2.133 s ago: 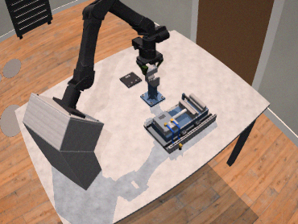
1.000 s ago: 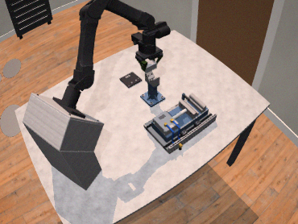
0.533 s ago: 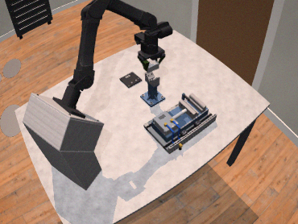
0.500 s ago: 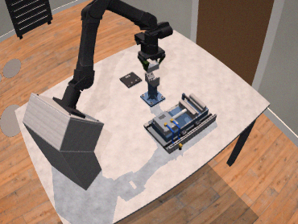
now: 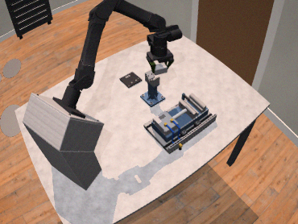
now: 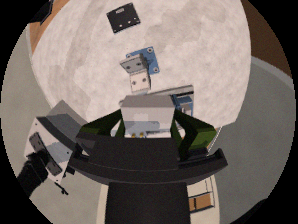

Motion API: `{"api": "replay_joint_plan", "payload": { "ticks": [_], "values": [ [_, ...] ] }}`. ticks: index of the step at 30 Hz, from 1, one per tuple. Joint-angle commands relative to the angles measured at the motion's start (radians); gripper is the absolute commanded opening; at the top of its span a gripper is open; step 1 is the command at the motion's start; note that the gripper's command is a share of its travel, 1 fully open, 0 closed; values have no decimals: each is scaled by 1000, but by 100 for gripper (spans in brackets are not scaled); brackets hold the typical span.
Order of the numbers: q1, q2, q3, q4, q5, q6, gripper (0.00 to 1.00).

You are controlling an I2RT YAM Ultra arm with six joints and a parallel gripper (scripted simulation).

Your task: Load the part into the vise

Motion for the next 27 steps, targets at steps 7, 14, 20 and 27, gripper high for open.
{"api": "replay_joint_plan", "payload": {
  "ticks": [7,14,20,27],
  "values": [
    [-95,80,124,-58,-76,169,0],
    [-180,185,225,-97,-133,318,0],
    [-230,251,290,-126,-168,406,0],
    [-314,352,386,-162,-224,551,0]
  ]
}}
